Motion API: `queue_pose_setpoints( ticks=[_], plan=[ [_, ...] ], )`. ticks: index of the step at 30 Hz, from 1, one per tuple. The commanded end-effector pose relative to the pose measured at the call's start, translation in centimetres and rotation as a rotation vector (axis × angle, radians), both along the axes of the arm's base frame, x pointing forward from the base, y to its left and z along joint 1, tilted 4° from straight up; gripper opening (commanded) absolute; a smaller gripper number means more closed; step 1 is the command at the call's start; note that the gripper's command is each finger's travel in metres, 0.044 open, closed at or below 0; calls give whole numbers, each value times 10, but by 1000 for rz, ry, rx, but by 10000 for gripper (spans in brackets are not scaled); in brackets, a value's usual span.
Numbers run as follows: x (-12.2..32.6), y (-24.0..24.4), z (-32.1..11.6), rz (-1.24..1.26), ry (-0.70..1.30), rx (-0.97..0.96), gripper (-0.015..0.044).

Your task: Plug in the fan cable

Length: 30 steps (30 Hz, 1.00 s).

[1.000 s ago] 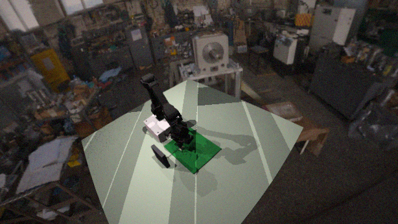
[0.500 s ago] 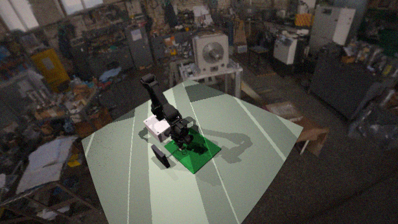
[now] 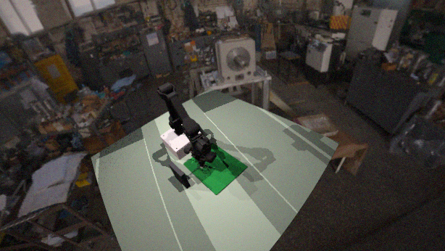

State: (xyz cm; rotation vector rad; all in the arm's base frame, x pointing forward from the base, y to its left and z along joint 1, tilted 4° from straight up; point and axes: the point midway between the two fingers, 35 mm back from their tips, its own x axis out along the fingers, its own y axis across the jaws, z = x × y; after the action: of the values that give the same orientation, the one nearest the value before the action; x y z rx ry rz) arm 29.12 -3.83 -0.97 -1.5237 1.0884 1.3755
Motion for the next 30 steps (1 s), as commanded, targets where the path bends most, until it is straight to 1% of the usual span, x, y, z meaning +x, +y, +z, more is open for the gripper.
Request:
queue_pose_setpoints(
  ticks=[1,20,30],
  plan=[
    [-1,1,-5,4,5,6,0],
    [-1,0,-11,4,5,6,0],
    [0,0,-7,1,0,1,260]
  ],
)
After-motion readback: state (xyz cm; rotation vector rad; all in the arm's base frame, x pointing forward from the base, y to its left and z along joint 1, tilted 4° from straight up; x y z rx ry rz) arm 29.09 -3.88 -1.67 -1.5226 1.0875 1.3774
